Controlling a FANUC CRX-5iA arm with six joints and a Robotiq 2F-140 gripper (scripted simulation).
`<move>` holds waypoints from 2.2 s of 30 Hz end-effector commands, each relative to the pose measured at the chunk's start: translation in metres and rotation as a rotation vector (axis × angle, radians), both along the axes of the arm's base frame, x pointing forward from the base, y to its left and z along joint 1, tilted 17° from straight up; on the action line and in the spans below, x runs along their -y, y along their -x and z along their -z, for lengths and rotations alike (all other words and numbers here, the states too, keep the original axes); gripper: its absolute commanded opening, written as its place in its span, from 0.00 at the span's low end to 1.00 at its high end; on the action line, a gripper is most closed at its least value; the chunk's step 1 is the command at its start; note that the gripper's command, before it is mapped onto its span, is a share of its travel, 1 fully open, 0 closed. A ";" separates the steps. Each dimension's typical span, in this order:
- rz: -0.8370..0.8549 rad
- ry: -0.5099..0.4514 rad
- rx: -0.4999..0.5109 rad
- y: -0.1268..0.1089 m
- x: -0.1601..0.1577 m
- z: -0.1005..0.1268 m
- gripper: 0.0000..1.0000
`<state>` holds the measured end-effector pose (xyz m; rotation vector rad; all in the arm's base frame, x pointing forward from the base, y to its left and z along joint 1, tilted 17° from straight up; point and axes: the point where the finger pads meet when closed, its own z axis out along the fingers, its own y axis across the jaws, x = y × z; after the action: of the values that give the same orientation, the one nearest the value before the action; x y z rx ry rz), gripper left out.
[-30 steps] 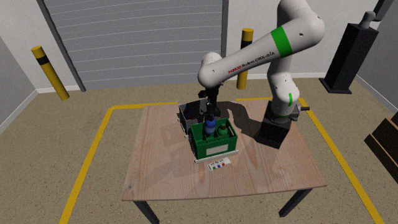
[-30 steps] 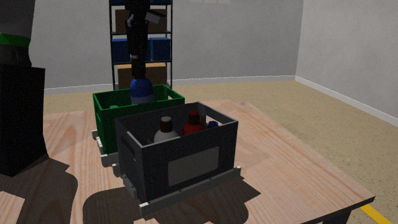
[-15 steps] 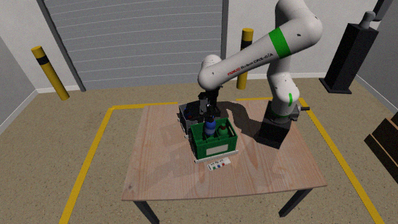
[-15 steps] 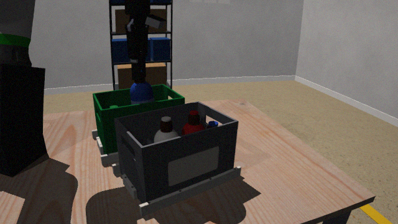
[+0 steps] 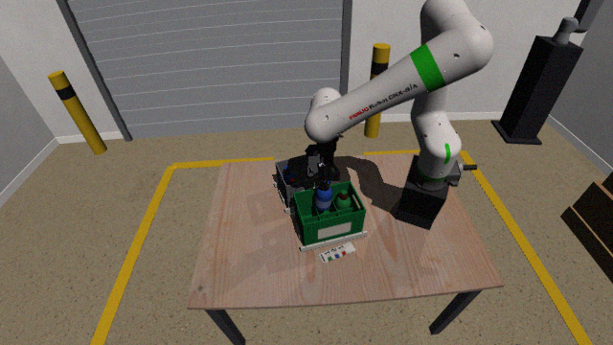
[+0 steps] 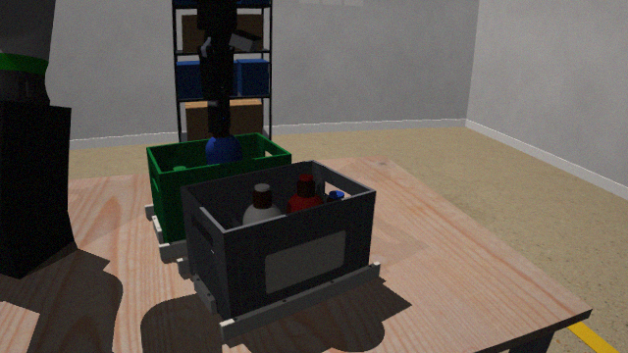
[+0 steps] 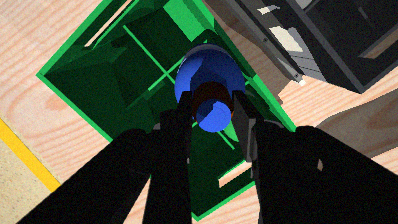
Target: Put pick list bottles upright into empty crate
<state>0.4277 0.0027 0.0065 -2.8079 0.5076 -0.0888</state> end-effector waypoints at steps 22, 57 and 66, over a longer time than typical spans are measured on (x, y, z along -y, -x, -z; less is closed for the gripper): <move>0.000 0.001 0.002 -0.003 -0.005 0.020 0.10; 0.000 0.001 0.002 -0.007 -0.013 0.049 0.10; 0.000 0.001 0.002 -0.007 -0.015 0.056 0.10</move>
<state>0.4340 0.0180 -0.0490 -2.8083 0.5076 -0.0887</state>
